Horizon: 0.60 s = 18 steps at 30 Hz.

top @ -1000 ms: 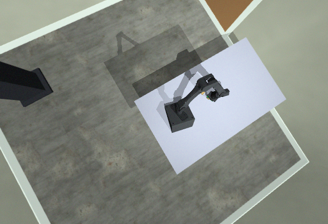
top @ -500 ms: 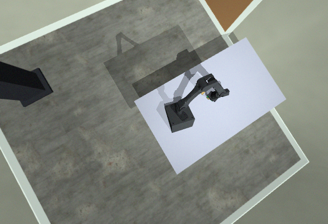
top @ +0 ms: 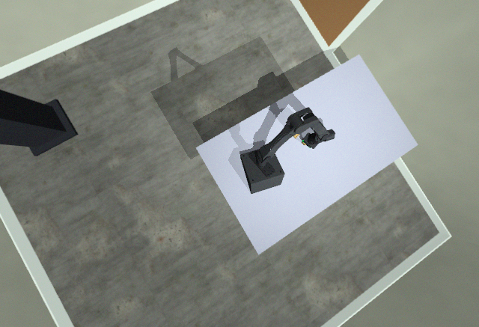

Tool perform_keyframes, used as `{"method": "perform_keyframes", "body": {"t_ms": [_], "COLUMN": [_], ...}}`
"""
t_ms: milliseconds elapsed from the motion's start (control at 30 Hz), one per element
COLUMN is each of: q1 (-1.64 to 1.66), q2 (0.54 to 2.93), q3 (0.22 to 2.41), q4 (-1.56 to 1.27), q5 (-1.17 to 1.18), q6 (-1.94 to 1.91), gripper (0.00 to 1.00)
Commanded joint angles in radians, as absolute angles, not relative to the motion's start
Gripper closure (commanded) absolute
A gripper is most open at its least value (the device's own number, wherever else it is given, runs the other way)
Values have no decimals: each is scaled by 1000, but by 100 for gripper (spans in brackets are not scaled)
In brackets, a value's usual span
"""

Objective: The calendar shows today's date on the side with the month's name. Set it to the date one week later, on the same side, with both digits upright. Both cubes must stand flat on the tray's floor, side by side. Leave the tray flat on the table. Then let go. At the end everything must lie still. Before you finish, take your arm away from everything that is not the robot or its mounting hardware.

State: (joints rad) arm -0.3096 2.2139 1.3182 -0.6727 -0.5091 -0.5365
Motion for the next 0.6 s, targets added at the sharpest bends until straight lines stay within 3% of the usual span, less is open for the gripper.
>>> {"method": "perform_keyframes", "body": {"t_ms": [0, 333, 567], "q1": [-310, -314, -314], "q2": [2233, 2225, 2225], "q3": [1327, 1327, 1327], "q4": [-653, -653, -654], "q5": [-519, -519, -519], "q6": [-530, -530, -530], "gripper": [71, 55, 55]}}
